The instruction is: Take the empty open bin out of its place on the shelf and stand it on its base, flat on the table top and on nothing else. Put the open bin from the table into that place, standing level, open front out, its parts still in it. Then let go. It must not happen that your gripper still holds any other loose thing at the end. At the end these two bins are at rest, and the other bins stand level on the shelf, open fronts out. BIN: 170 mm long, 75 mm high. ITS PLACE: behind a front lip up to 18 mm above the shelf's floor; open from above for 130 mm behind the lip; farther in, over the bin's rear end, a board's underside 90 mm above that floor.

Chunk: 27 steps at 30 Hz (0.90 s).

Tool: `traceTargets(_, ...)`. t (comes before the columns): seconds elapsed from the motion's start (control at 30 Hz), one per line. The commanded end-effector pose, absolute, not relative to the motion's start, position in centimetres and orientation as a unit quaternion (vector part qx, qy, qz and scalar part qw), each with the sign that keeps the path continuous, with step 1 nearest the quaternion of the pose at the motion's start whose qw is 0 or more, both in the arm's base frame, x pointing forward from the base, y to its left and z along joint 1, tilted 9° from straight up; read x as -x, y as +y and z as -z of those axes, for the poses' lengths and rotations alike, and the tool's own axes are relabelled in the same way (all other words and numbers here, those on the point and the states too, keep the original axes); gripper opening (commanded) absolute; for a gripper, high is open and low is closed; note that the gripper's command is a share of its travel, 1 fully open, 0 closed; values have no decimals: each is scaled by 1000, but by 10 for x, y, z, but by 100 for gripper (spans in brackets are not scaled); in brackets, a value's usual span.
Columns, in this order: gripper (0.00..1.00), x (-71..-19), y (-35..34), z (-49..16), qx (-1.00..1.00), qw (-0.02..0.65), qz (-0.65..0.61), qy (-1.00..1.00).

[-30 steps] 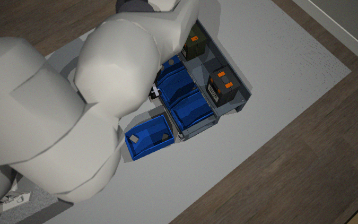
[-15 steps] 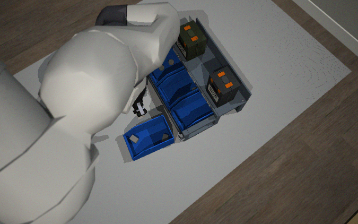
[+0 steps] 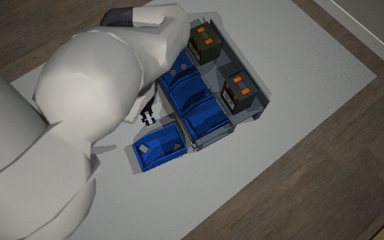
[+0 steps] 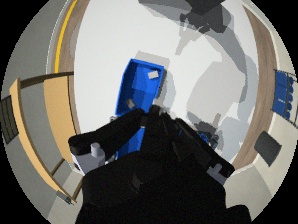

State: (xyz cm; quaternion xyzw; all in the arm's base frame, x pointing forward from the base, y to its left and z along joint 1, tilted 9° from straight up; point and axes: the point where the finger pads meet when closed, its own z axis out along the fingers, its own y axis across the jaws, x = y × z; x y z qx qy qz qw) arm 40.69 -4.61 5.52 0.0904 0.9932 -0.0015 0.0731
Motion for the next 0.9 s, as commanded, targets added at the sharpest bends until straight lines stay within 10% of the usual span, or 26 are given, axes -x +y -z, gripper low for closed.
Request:
traceTargets(0.0,0,-408,-46,-55,-97,76,0,992)
traceTargets(0.87,15,-408,-46,-55,-97,76,0,992)
